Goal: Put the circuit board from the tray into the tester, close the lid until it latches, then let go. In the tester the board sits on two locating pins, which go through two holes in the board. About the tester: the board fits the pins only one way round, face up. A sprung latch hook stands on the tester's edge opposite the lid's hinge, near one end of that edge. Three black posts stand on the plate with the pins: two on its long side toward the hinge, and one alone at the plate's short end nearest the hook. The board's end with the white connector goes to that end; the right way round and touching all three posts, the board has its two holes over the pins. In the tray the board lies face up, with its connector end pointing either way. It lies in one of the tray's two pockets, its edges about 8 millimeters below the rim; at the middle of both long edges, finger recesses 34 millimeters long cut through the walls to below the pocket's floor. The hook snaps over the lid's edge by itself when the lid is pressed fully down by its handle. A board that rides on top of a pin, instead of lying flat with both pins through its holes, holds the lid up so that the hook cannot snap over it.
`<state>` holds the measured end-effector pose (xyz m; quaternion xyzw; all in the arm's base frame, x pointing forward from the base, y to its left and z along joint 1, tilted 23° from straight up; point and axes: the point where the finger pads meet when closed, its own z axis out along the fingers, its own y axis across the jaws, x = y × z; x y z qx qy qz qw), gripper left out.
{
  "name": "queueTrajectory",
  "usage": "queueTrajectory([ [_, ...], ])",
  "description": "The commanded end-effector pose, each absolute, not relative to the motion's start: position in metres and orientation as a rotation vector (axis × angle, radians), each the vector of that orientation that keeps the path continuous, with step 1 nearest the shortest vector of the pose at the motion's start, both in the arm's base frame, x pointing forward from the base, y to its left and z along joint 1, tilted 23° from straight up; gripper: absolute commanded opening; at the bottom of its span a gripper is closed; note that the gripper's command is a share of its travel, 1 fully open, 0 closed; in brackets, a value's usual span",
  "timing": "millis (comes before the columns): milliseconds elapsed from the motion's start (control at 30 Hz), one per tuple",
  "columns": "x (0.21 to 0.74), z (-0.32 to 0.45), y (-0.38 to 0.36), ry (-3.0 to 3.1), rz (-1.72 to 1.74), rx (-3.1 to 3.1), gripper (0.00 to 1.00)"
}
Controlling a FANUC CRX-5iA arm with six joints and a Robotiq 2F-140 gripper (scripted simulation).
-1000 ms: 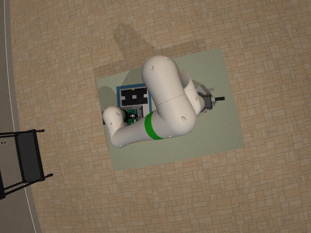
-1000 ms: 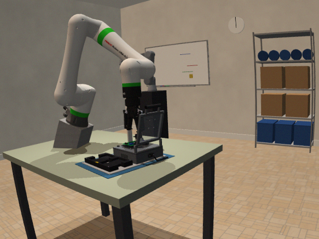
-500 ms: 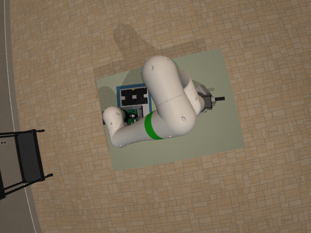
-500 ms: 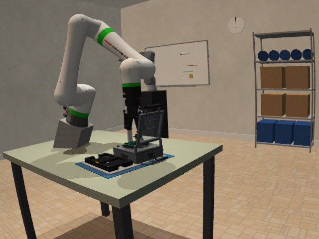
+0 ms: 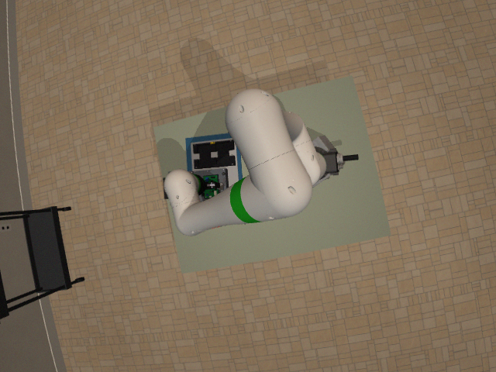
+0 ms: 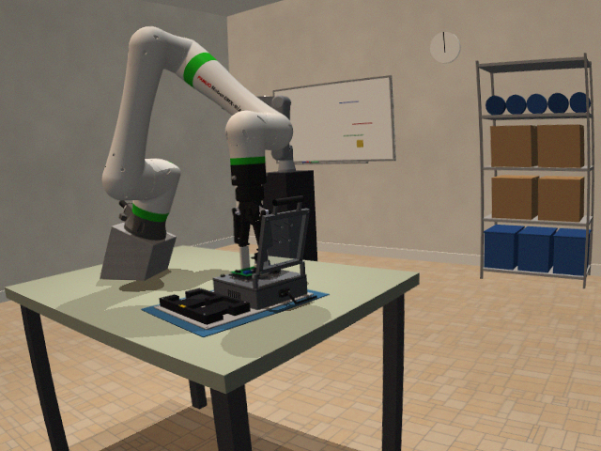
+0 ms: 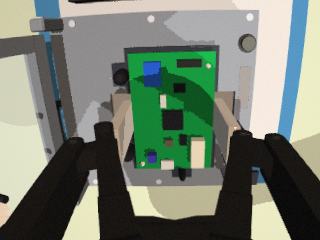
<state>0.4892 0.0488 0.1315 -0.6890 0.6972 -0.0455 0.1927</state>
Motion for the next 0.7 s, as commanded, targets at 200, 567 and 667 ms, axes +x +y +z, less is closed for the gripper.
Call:
queueTrajectory([
  [200, 0.4898, 0.1304, 0.0490, 1.956, -0.128, -1.933, 0.46],
  [567, 0.4898, 0.1303, 0.0490, 1.956, -0.128, -1.933, 0.58],
  [667, 0.4898, 0.1303, 0.0490, 1.956, -0.128, -1.933, 0.58],
])
